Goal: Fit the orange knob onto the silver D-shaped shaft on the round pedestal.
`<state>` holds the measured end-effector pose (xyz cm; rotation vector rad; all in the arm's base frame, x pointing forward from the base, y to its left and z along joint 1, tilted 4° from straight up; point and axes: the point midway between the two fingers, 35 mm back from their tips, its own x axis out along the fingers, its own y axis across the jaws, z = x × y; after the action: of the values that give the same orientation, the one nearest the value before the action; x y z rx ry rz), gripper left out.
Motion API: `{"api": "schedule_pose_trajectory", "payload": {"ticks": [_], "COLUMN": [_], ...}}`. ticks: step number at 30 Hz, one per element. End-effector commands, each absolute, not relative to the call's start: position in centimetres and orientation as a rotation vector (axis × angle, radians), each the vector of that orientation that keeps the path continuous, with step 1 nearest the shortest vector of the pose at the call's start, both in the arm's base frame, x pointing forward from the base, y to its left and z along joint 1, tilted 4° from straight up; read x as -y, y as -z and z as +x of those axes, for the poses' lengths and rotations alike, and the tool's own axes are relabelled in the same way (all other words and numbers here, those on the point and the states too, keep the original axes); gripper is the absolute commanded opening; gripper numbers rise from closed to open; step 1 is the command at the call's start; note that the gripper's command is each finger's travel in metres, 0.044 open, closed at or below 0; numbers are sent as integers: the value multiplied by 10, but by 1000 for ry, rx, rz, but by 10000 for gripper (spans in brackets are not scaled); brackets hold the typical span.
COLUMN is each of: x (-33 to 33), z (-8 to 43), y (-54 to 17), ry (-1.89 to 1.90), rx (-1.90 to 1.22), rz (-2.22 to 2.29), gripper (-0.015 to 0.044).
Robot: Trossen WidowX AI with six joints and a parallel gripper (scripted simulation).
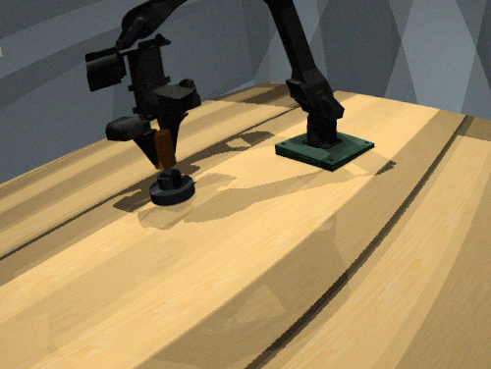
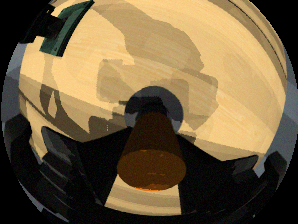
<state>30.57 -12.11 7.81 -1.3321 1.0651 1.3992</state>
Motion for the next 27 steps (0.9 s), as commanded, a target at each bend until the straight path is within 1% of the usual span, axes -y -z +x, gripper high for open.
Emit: {"api": "schedule_pose_trajectory", "payload": {"ticks": [1,13,20,27], "x": [121,122,122,122], "z": [306,305,307,306], "y": [-77,-83,-82,-80], "ry": [-1400,-1400,-1538,-1545], "rx": [-1065,-1065,-945,-938], "rz": [-1337,-1337,-1478,-1486], "gripper": [0,0,0,0]}}
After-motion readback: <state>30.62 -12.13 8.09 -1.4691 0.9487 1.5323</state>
